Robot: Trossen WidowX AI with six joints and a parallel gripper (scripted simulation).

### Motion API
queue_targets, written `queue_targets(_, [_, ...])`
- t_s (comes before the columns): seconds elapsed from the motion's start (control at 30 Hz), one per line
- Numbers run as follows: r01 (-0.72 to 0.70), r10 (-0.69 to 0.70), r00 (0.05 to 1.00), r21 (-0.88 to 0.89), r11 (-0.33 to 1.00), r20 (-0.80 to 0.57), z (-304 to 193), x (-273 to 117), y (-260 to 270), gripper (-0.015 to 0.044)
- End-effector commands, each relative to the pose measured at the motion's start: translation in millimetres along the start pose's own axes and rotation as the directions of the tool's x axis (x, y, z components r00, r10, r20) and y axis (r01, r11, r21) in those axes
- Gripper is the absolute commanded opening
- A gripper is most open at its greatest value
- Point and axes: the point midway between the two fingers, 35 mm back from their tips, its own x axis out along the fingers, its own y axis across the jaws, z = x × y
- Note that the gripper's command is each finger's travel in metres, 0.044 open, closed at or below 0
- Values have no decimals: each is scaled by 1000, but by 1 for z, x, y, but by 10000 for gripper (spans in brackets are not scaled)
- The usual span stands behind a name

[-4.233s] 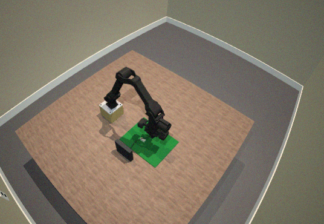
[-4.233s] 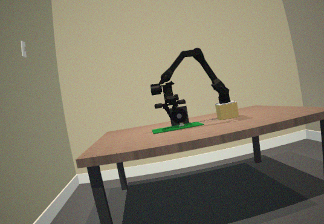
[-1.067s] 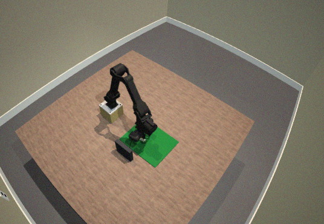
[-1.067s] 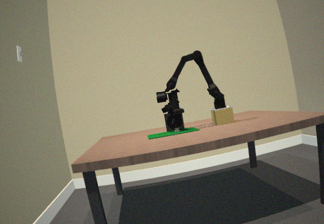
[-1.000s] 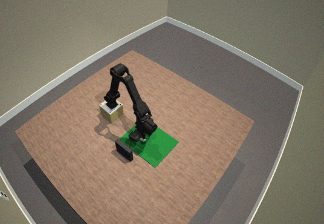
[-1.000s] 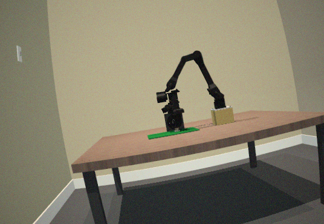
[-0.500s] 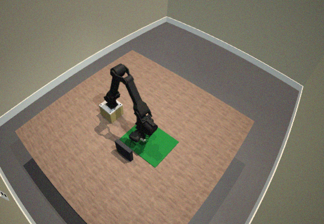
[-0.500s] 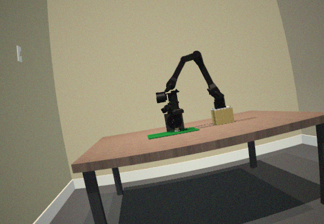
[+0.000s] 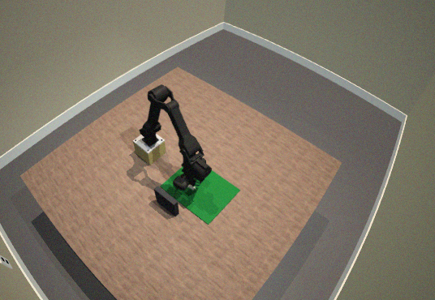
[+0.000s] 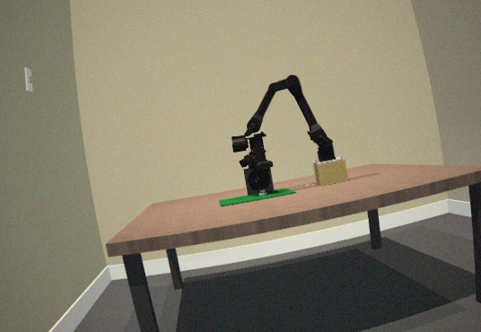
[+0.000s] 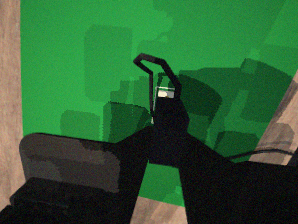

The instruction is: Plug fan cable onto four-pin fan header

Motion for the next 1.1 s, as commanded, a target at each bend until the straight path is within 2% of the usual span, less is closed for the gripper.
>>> queue_targets(0.0, [-5, 5, 1000, 1, 1000, -2, -3, 1, 1, 0])
queue_targets(1.07, [-5, 5, 1000, 4, 1000, -2, -1, 7, 1, 0])
